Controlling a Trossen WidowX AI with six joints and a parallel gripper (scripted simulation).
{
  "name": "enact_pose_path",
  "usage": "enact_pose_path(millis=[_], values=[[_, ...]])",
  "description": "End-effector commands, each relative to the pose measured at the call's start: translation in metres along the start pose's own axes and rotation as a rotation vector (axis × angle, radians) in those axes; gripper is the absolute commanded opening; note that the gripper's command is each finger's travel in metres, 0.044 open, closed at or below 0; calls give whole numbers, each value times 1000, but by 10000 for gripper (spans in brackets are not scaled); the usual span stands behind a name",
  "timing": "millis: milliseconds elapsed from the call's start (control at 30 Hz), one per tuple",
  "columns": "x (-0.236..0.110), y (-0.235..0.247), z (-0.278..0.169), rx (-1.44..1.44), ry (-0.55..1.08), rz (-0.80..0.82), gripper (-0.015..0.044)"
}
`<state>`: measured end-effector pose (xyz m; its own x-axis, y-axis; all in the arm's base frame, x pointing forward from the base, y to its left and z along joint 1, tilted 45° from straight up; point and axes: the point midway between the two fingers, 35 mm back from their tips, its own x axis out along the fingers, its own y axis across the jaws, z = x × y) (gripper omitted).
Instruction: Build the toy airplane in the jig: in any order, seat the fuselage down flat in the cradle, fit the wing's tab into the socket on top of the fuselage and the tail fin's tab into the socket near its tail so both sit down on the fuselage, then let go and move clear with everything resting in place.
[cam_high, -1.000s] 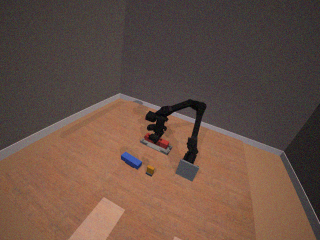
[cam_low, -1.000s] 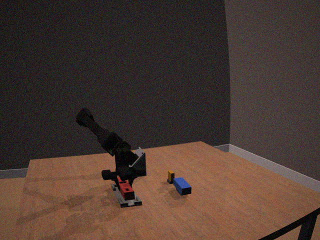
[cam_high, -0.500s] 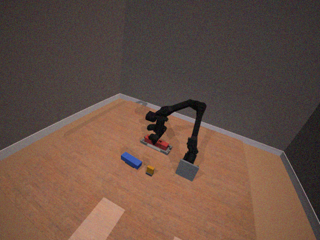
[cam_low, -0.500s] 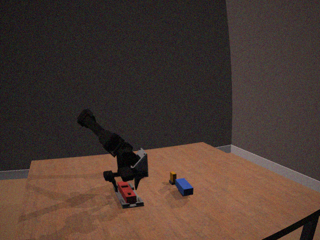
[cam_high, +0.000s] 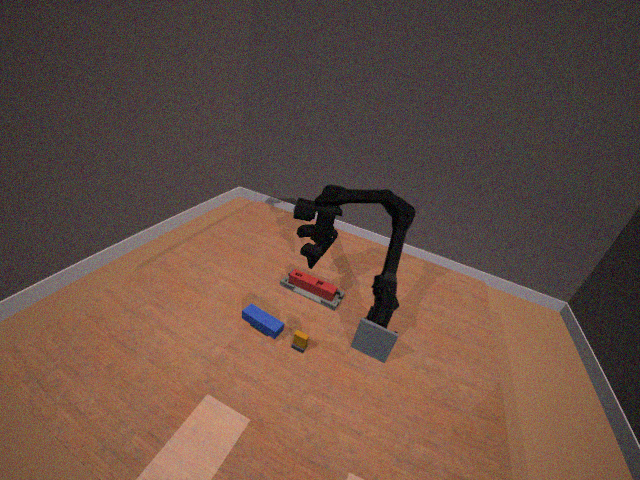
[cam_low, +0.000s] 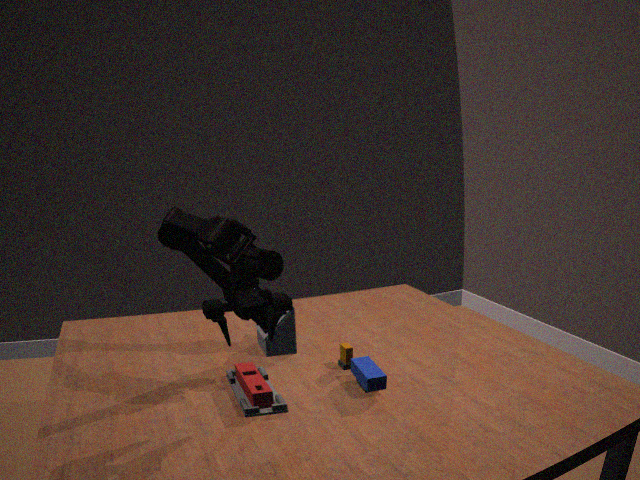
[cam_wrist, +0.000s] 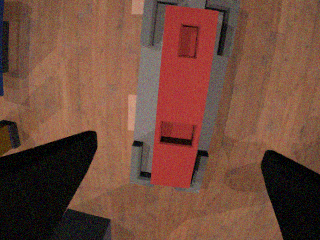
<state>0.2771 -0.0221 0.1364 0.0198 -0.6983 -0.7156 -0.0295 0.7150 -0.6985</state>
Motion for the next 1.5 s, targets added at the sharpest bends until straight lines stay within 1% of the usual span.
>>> enact_pose_path(millis=[0,100,200,300,367,500,633,833,900,1200,1333,1467], values=[[-8,0,0,5,20,-1,440],[-8,0,0,18,20,-1,440],[-9,-1,1,112,19,-2,440],[-9,-1,1,112,19,-2,440],[-9,8,7,112,18,1,440],[-12,62,34,111,15,14,440],[-12,126,51,111,14,20,440],[-1,228,55,115,15,16,440],[4,251,51,117,15,12,440],[7,254,51,117,15,12,440],[45,254,51,117,15,10,440],[47,254,50,118,14,10,440]])
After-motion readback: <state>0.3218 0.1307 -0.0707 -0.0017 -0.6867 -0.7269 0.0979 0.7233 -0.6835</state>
